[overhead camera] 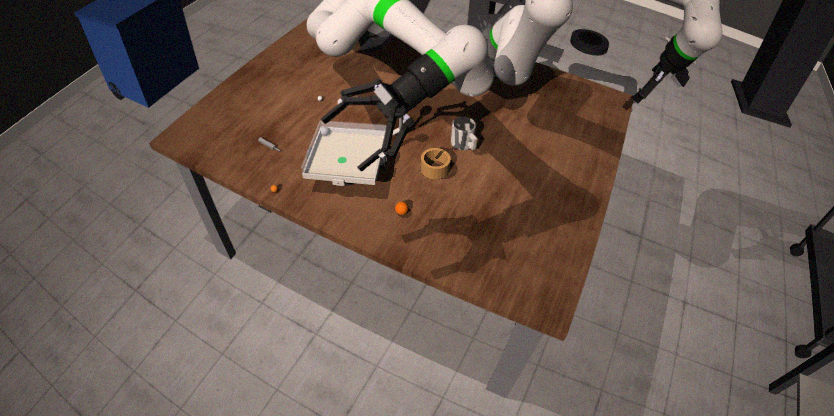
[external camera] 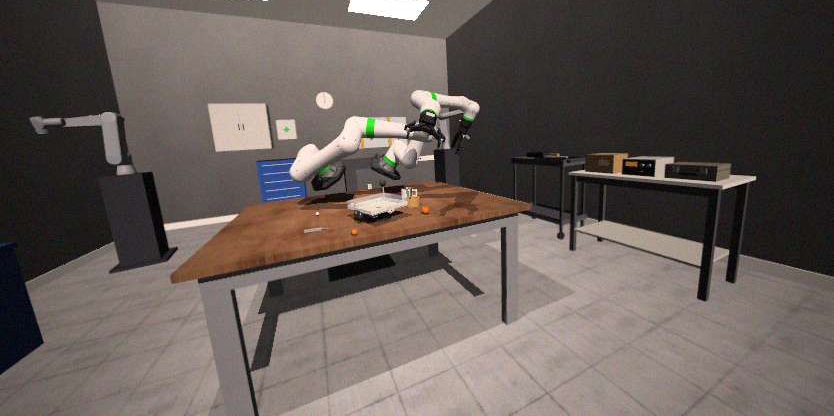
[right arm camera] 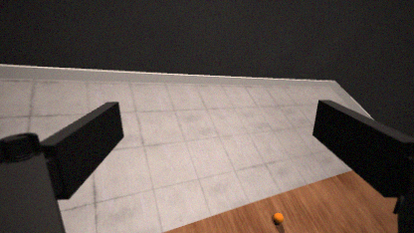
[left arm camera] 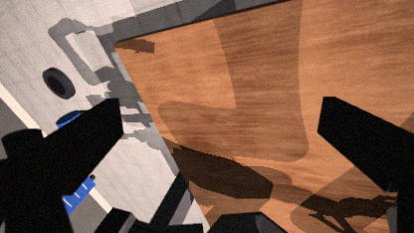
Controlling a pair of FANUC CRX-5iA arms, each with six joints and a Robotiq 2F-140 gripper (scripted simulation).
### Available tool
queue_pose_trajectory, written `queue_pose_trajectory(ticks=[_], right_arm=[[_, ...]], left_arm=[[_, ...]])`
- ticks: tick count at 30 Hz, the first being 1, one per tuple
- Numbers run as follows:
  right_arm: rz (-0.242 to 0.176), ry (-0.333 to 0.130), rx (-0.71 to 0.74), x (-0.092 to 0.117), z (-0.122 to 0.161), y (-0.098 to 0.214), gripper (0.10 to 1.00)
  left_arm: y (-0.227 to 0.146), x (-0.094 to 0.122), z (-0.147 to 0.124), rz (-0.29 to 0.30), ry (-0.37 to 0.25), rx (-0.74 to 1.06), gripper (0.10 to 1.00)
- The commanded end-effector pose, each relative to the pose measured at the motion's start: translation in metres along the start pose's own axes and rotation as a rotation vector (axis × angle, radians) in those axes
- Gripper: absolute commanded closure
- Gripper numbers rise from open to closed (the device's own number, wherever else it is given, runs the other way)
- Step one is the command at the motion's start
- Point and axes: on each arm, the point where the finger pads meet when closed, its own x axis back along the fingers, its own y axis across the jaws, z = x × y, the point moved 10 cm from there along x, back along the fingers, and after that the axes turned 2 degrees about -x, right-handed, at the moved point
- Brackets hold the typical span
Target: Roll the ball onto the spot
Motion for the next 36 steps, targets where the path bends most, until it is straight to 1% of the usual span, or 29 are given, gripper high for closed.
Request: queue_pose_trajectory(ticks=[1, 19, 36], right_arm=[[0.001, 0.001, -0.002, 0.001, 0.001, 0.001, 0.098], [0.001, 0.001, -0.002, 0.001, 0.001, 0.001, 0.098], [0.001, 0.001, -0.002, 0.001, 0.001, 0.001, 0.098]], left_arm=[[-0.007, 0.006, 0.001, 0.019, 0.011, 0.049, 0.098], [-0.029, 0.025, 0.005, 0.079, 0.054, 0.217, 0.098], [-0.036, 0.03, 0.005, 0.096, 0.067, 0.266, 0.098]])
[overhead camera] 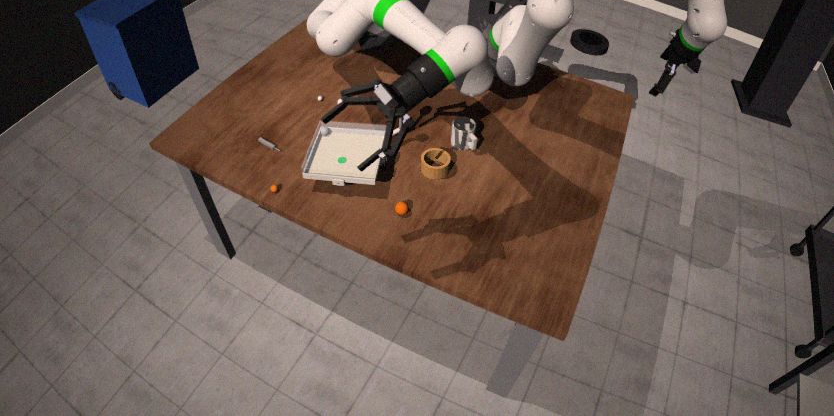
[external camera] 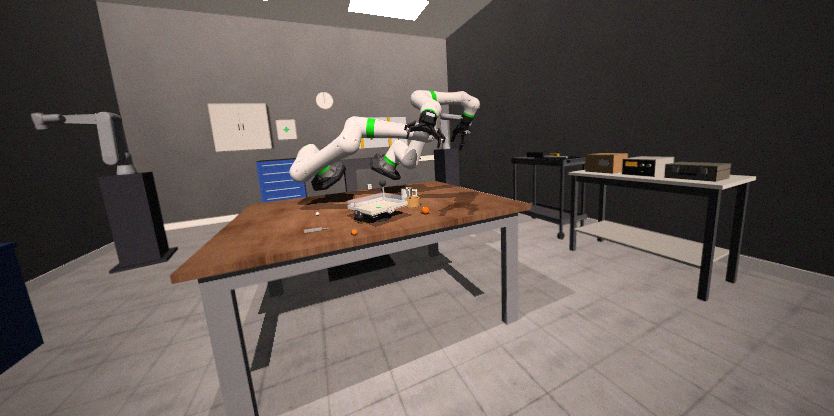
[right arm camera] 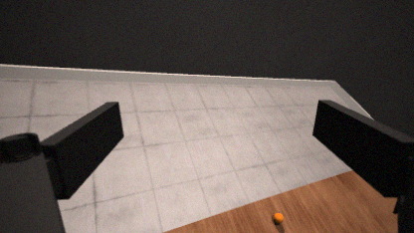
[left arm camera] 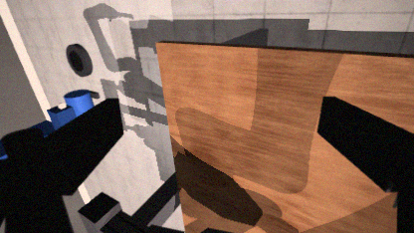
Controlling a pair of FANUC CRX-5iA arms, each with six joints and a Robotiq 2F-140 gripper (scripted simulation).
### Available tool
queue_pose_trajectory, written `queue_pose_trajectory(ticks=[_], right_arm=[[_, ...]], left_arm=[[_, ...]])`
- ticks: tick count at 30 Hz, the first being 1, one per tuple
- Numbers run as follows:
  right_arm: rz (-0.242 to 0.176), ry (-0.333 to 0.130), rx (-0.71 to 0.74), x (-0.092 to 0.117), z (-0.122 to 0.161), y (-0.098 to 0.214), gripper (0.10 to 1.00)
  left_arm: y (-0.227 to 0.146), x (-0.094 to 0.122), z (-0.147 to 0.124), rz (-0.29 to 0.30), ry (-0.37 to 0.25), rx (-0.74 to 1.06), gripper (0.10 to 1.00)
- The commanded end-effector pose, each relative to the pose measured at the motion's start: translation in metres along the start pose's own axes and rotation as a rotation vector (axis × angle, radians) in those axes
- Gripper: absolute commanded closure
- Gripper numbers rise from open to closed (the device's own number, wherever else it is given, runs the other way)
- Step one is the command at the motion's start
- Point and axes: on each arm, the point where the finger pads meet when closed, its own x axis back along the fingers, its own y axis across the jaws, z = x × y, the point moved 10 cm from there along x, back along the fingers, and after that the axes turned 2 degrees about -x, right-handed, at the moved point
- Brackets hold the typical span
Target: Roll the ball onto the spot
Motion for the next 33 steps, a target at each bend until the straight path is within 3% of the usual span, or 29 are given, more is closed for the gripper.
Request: queue_pose_trajectory(ticks=[1, 11, 14, 17, 19, 21, 22, 23, 24, 25, 26, 28, 29, 30, 31, 33], right_arm=[[0.001, 0.001, -0.002, 0.001, 0.001, 0.001, 0.098], [0.001, 0.001, -0.002, 0.001, 0.001, 0.001, 0.098], [0.021, -0.019, 0.029, 0.002, -0.001, 0.0, 0.098], [0.093, -0.087, 0.136, 0.009, -0.012, 0.001, 0.098], [0.176, -0.158, 0.254, 0.018, -0.027, 0.006, 0.098], [0.176, -0.158, 0.254, 0.018, -0.027, 0.006, 0.098], [0.227, -0.198, 0.324, 0.025, -0.039, 0.01, 0.098], [0.227, -0.198, 0.324, 0.025, -0.039, 0.01, 0.098], [0.285, -0.239, 0.4, 0.033, -0.053, 0.017, 0.098], [0.285, -0.239, 0.4, 0.033, -0.053, 0.017, 0.098], [0.347, -0.282, 0.479, 0.043, -0.07, 0.025, 0.098], [0.347, -0.282, 0.479, 0.043, -0.07, 0.025, 0.098], [0.413, -0.324, 0.561, 0.054, -0.089, 0.037, 0.098], [0.413, -0.324, 0.561, 0.054, -0.089, 0.037, 0.098], [0.481, -0.365, 0.642, 0.066, -0.111, 0.05, 0.098], [0.481, -0.365, 0.642, 0.066, -0.111, 0.05, 0.098]], left_arm=[[0.0, 0.001, 0.0, 0.001, 0.002, 0.003, 0.098], [-0.001, 0.001, 0.0, 0.001, 0.003, 0.004, 0.098], [-0.001, 0.001, 0.0, 0.001, 0.003, 0.004, 0.098], [-0.001, 0.001, 0.0, 0.001, 0.003, 0.004, 0.098], [-0.001, 0.001, 0.0, 0.001, 0.003, 0.004, 0.098], [-0.001, 0.001, 0.0, 0.001, 0.003, 0.004, 0.098], [-0.001, 0.001, 0.0, 0.001, 0.003, 0.004, 0.098], [-0.001, 0.001, 0.0, 0.001, 0.003, 0.004, 0.098], [-0.001, 0.001, 0.0, 0.001, 0.003, 0.004, 0.098], [-0.001, 0.001, 0.0, 0.001, 0.003, 0.004, 0.098], [-0.001, 0.001, 0.0, 0.001, 0.003, 0.004, 0.098], [-0.001, 0.001, 0.0, 0.001, 0.003, 0.004, 0.098], [-0.001, 0.001, 0.0, 0.001, 0.003, 0.004, 0.098], [-0.001, 0.001, 0.0, 0.001, 0.003, 0.004, 0.098], [-0.001, 0.001, 0.0, 0.001, 0.003, 0.004, 0.098], [-0.001, 0.001, 0.0, 0.001, 0.003, 0.004, 0.098]])
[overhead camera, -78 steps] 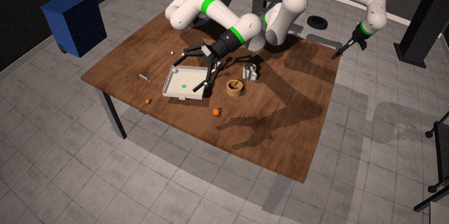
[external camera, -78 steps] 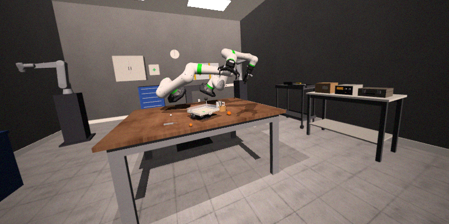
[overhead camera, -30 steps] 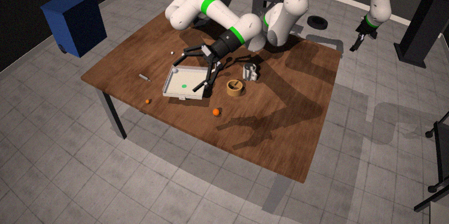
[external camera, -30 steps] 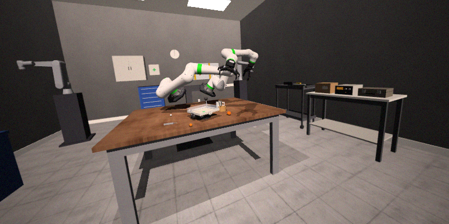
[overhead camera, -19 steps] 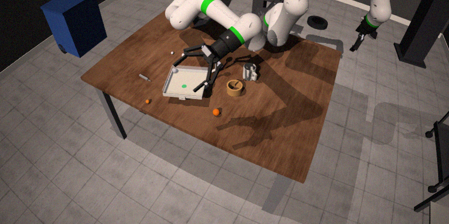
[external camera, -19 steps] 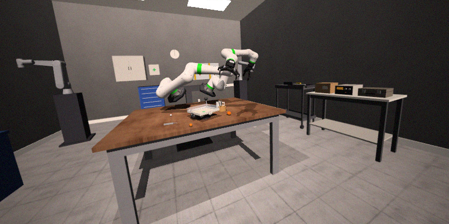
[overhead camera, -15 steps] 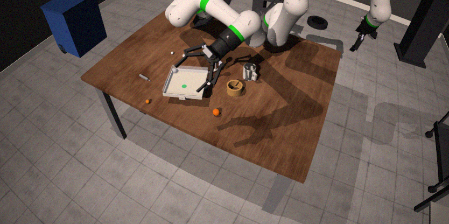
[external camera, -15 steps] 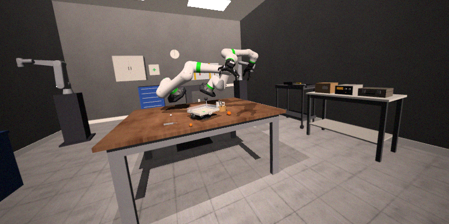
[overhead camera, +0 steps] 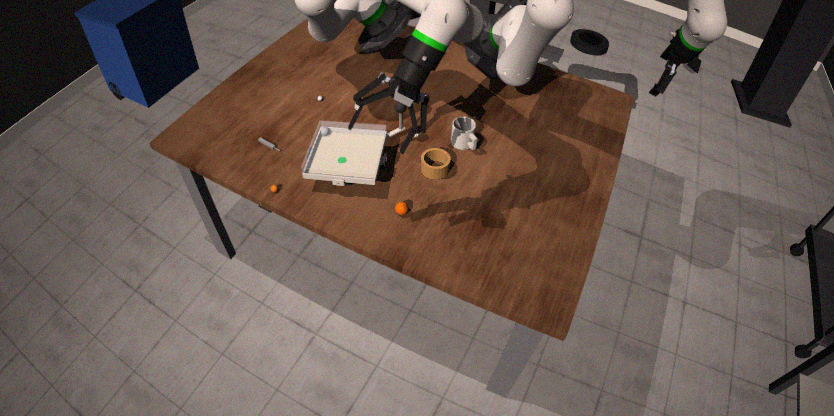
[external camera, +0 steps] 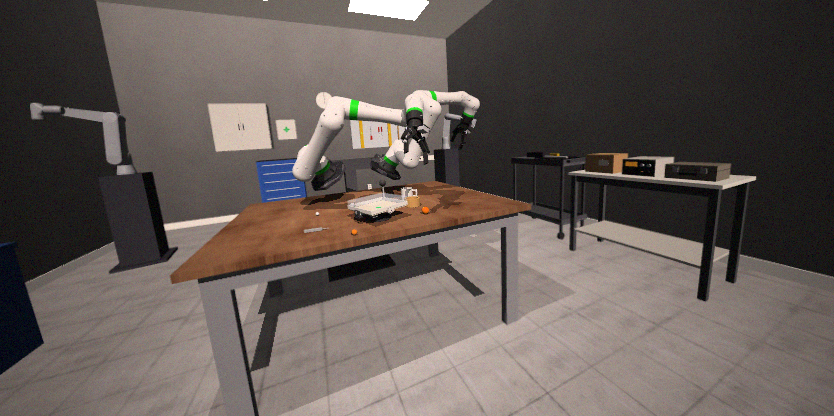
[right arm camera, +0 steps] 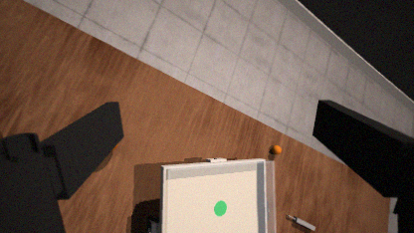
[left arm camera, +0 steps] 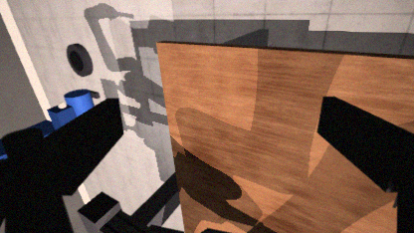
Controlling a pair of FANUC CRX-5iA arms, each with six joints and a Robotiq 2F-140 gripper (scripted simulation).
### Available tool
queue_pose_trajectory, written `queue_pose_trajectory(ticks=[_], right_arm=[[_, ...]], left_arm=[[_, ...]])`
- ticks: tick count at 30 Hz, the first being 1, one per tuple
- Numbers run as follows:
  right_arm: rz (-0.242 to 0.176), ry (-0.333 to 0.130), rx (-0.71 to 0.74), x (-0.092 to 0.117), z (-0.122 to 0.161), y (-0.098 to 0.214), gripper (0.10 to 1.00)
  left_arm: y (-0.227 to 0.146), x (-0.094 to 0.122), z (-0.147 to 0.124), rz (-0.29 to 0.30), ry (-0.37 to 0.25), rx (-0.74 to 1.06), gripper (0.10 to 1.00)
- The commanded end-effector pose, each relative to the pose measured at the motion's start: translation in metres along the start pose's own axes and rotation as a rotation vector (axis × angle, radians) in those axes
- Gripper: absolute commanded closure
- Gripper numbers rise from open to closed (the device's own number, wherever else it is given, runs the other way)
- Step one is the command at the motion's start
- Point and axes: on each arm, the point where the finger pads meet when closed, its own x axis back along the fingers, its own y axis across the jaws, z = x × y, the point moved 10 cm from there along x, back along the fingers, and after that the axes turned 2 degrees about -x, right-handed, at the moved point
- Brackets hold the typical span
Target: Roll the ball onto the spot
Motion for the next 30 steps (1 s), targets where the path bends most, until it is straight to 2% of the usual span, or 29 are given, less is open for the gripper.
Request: queue_pose_trajectory(ticks=[1, 5, 7, 9, 10, 11, 12, 13, 14, 15, 16, 17, 19, 20, 22, 25, 29, 30], right_arm=[[0.16, -0.049, 0.175, 0.011, -0.057, -0.004, 0.098], [0.16, -0.049, 0.175, 0.011, -0.057, -0.004, 0.098], [0.287, -0.112, 0.329, 0.019, -0.11, -0.006, 0.098], [0.287, -0.112, 0.329, 0.021, -0.121, -0.008, 0.098], [0.346, -0.138, 0.396, 0.023, -0.137, -0.007, 0.098], [0.346, -0.138, 0.396, 0.026, -0.152, -0.009, 0.098], [0.4, -0.161, 0.456, 0.026, -0.163, -0.007, 0.098], [0.4, -0.161, 0.456, 0.029, -0.177, -0.009, 0.098], [0.448, -0.18, 0.508, 0.029, -0.189, -0.007, 0.098], [0.448, -0.18, 0.508, 0.032, -0.204, -0.009, 0.098], [0.49, -0.196, 0.551, 0.032, -0.217, -0.007, 0.098], [0.49, -0.196, 0.551, 0.036, -0.232, -0.008, 0.098], [0.552, -0.218, 0.612, 0.037, -0.257, -0.006, 0.098], [0.552, -0.218, 0.612, 0.04, -0.273, -0.007, 0.098], [0.552, -0.218, 0.612, 0.04, -0.273, -0.007, 0.098], [0.592, -0.231, 0.65, 0.043, -0.299, -0.006, 0.098], [0.596, -0.232, 0.653, 0.043, -0.301, -0.006, 0.098], [0.596, -0.232, 0.653, 0.043, -0.301, -0.006, 0.674]], left_arm=[[0.0, 0.001, 0.0, 0.0, 0.002, 0.0, 0.098], [0.0, 0.001, 0.0, 0.0, 0.002, 0.0, 0.098], [0.0, 0.001, 0.0, 0.0, 0.002, 0.0, 0.098], [0.0, 0.001, 0.0, 0.0, 0.002, 0.0, 0.098], [0.0, 0.001, 0.0, 0.0, 0.002, 0.0, 0.098], [0.0, 0.001, 0.0, 0.0, 0.002, 0.0, 0.098], [0.0, 0.001, 0.0, 0.0, 0.002, 0.0, 0.098], [0.0, 0.001, 0.0, 0.0, 0.002, 0.0, 0.098], [0.0, 0.001, 0.0, 0.0, 0.002, 0.0, 0.098], [0.0, 0.001, 0.0, 0.0, 0.002, 0.0, 0.098], [0.0, 0.001, 0.0, 0.0, 0.002, 0.0, 0.098], [0.0, 0.001, 0.0, 0.0, 0.002, 0.0, 0.098], [0.0, 0.001, 0.0, 0.0, 0.002, 0.0, 0.098], [0.0, 0.001, 0.0, 0.0, 0.002, 0.0, 0.098], [0.0, 0.001, 0.0, 0.0, 0.002, 0.0, 0.098], [0.0, 0.001, 0.0, 0.0, 0.002, 0.0, 0.098], [0.0, 0.001, 0.0, 0.0, 0.002, 0.0, 0.098], [0.0, 0.001, 0.0, 0.0, 0.002, 0.0, 0.098]])
